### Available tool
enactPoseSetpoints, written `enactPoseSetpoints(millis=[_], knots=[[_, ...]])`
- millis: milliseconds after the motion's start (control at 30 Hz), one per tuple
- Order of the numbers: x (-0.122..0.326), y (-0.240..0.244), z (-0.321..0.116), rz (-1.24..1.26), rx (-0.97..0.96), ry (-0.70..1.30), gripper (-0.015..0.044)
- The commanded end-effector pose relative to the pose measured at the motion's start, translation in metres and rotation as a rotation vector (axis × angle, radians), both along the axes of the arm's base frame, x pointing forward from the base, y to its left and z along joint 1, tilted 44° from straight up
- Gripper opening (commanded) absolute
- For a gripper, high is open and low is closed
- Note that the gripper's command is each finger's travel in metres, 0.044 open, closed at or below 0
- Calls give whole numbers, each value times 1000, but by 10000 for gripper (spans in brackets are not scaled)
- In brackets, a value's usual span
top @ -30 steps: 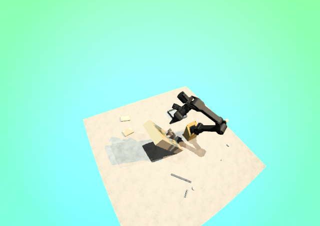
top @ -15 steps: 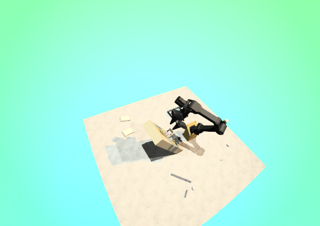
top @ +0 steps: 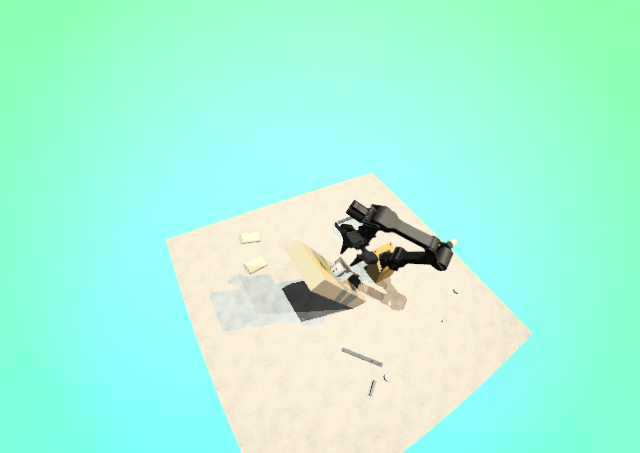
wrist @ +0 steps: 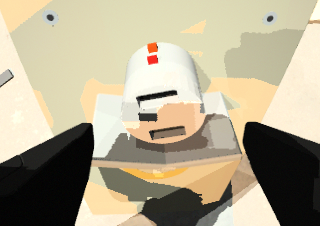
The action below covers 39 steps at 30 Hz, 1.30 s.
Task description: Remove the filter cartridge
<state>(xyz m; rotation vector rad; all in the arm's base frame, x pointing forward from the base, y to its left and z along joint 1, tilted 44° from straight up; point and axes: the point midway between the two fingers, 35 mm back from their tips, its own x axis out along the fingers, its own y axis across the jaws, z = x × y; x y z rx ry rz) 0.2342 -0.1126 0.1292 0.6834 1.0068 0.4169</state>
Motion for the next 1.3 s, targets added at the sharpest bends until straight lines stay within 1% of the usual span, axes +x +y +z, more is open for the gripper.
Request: enactPoseSetpoints(millis=[0, 900, 1000, 1267], knots=[[2, 5, -6, 21, -13, -6, 305], [21, 31, -31, 21, -12, -10, 305], [19, 28, -28, 25, -16, -8, 226], [19, 28, -28, 25, -16, -8, 173]])
